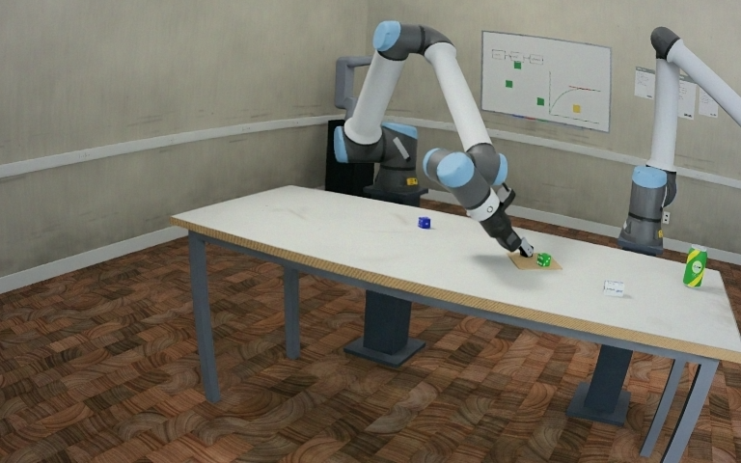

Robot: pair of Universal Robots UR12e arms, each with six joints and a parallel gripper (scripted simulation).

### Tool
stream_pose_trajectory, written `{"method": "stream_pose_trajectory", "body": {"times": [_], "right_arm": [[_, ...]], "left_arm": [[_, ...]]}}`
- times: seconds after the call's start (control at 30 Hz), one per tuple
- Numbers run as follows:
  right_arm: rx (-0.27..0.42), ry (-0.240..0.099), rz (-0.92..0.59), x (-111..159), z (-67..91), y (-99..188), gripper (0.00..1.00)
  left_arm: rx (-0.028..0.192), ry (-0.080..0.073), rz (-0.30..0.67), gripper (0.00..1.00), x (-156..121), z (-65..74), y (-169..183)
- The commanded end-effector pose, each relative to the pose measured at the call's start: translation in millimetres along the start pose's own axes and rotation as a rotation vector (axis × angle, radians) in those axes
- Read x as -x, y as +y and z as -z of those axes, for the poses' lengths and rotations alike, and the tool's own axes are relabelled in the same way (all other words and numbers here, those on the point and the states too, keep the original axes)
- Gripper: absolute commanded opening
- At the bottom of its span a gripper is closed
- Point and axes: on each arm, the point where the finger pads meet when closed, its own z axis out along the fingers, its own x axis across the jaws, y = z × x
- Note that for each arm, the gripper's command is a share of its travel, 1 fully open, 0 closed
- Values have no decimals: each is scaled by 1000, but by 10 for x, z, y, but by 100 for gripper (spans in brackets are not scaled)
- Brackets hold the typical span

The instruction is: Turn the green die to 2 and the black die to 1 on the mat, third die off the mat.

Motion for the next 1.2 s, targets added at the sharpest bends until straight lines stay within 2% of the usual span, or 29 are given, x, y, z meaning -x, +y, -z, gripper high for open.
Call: {"method": "stream_pose_trajectory", "body": {"times": [0.0, 0.03, 0.07, 0.13, 0.17, 0.23, 0.27, 0.9, 1.17], "right_arm": [[-1, -2, 0, 15, -21, 0, 75], [-1, -2, 0, 15, -21, 0, 75], [-1, -2, 0, 15, -21, 0, 81], [-1, -2, 0, 15, -21, 0, 81], [-1, -2, 0, 15, -21, 0, 87], [-1, -2, 0, 15, -21, 0, 87], [-1, -2, 0, 15, -21, 0, 100], [-1, -2, 0, 15, -19, -2, 100], [-1, -2, 0, 15, 28, -50, 100]], "left_arm": [[-2, 1, 2, 100, -21, -19, -7], [-2, 1, 2, 100, -21, -19, -7], [-2, 1, 2, 100, -21, -19, -7], [-2, 1, 2, 100, -21, -19, -7], [-2, 1, 2, 100, -21, -19, -7], [-2, 1, 2, 100, -21, -19, -7], [-2, 1, 2, 100, -21, -19, -7], [-2, 1, 2, 100, -21, -19, -7], [-2, 1, 2, 100, -21, -19, -7]]}}
